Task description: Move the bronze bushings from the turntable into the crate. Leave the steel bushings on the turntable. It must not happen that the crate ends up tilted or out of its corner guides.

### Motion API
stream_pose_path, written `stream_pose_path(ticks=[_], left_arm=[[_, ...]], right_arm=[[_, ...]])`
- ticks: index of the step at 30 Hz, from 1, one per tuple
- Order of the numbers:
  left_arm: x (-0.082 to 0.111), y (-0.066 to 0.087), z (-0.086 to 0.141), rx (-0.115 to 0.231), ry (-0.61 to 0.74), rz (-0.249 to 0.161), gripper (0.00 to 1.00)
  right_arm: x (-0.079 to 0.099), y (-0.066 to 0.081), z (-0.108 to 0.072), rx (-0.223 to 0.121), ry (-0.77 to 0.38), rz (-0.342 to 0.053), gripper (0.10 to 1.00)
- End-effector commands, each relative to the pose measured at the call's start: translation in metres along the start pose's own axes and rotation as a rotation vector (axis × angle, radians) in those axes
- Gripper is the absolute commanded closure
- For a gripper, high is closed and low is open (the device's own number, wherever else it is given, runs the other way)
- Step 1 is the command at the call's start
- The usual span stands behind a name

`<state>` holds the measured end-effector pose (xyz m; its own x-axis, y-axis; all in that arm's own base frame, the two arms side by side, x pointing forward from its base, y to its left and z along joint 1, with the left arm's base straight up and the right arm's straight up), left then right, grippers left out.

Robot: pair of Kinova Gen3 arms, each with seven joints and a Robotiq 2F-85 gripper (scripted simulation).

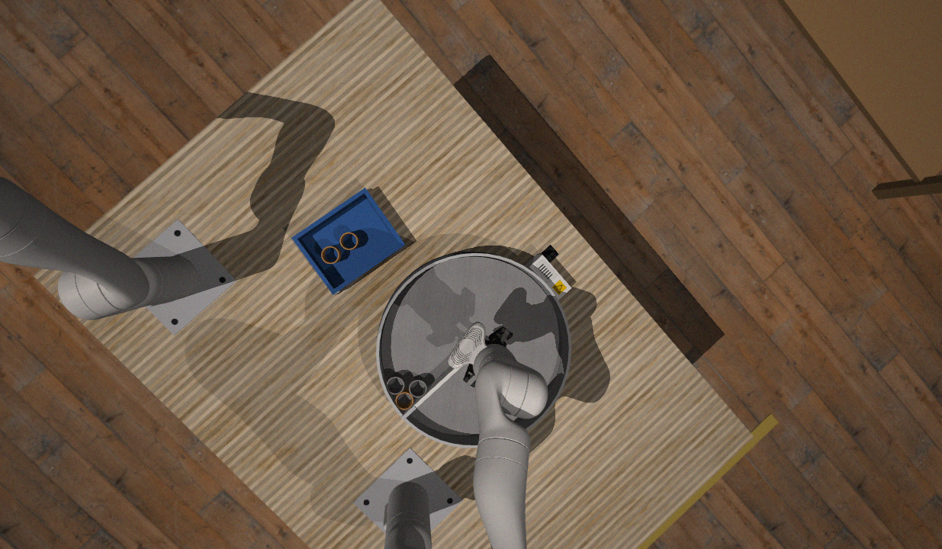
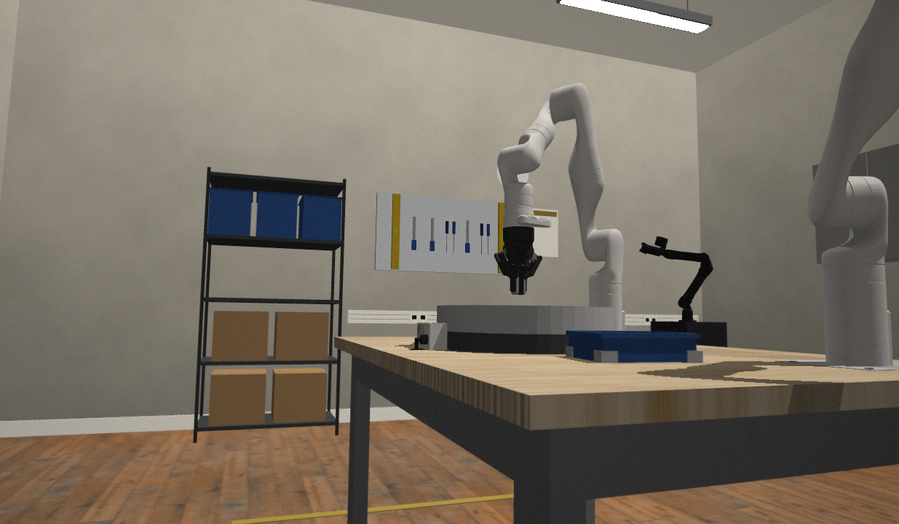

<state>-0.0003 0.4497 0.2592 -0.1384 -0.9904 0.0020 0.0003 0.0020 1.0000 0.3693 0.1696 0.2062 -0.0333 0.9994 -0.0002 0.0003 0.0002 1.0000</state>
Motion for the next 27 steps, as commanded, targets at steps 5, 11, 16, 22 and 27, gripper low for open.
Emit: stream_pose_path(ticks=[5, 11, 16, 22, 27], left_arm=[[0.0, 0.001, 0.0, 0.0, 0.0, -0.002, 0.001], [0.0, 0.001, 0.0, 0.0, 0.0, -0.002, 0.001], [0.0, 0.001, 0.0, 0.0, 0.0, -0.002, 0.001], [0.0, 0.001, 0.0, 0.0, 0.0, -0.002, 0.001], [0.0, 0.001, 0.0, 0.0, 0.0, -0.002, 0.001]], right_arm=[[0.0, 0.001, 0.0, -0.002, 0.0, 0.001, 0.877], [0.0, 0.001, 0.0, -0.002, 0.0, 0.001, 0.877], [0.001, 0.001, -0.001, -0.002, 0.0, 0.001, 0.886], [0.016, 0.001, -0.037, -0.001, 0.0, 0.001, 0.886], [0.03, 0.001, -0.071, -0.001, 0.0, 0.001, 0.886]])
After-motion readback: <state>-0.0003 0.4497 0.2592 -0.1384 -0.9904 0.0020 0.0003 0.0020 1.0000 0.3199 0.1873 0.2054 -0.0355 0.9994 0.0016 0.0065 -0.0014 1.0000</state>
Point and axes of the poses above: on each arm, the point where the finger pads meet when closed, its own y axis back along the fingers, its own z axis across the jaws, x = y × z, the point moved 6 cm from there along y, back along the fingers, and after that the axes turned 8 degrees about -y, right-handed, at the moved point
